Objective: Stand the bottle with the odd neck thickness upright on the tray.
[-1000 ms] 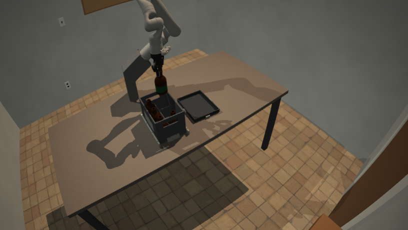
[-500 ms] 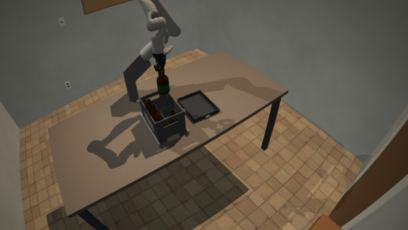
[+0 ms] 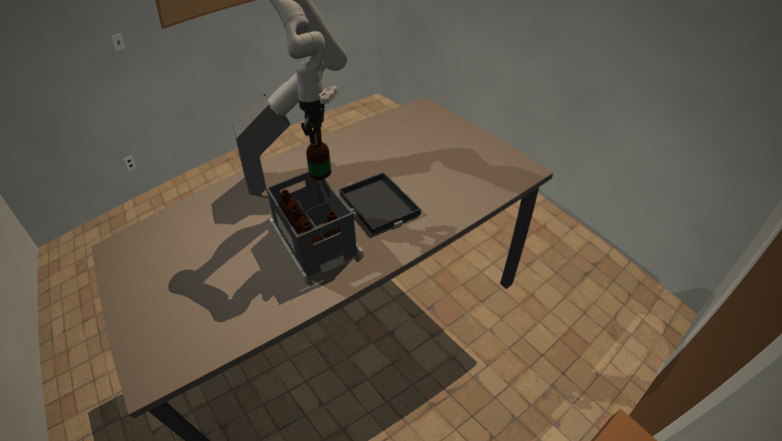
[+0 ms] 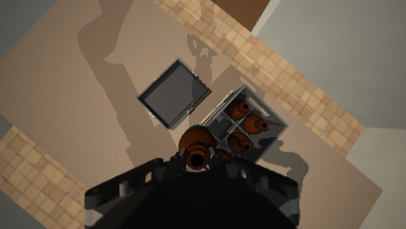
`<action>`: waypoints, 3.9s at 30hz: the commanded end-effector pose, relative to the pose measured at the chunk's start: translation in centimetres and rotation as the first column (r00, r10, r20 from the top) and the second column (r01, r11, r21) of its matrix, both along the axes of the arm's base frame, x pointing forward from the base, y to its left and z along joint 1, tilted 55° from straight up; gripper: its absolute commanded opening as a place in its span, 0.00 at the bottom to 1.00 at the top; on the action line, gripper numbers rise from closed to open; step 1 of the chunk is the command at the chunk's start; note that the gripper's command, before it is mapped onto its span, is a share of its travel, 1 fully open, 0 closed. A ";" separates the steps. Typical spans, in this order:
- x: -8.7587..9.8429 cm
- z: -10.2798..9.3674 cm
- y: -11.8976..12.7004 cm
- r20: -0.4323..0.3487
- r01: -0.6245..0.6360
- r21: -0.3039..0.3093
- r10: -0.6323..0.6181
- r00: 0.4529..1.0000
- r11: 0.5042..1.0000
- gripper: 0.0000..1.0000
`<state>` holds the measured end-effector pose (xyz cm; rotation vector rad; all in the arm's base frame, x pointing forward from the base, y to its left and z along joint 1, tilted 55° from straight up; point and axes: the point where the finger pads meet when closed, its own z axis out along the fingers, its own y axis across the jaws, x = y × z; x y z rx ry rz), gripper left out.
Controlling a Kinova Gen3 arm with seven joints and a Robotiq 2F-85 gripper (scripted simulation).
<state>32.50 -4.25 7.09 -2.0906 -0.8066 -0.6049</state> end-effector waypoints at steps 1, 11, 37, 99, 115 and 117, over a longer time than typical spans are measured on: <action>0.1 0.4 0.2 0.001 -0.003 -0.006 0.003 1.000 1.000 0.00; 0.3 1.6 1.0 0.001 -0.003 -0.006 0.003 1.000 1.000 0.00; 1.4 6.2 4.1 0.001 -0.003 -0.006 0.003 1.000 1.000 0.00; 3.4 15.0 10.0 0.001 -0.003 -0.006 0.003 1.000 1.000 0.00; 3.6 15.8 10.5 0.001 -0.003 -0.006 0.003 1.000 1.000 0.00; 3.6 15.8 10.5 0.001 -0.003 -0.006 0.003 1.000 1.000 0.00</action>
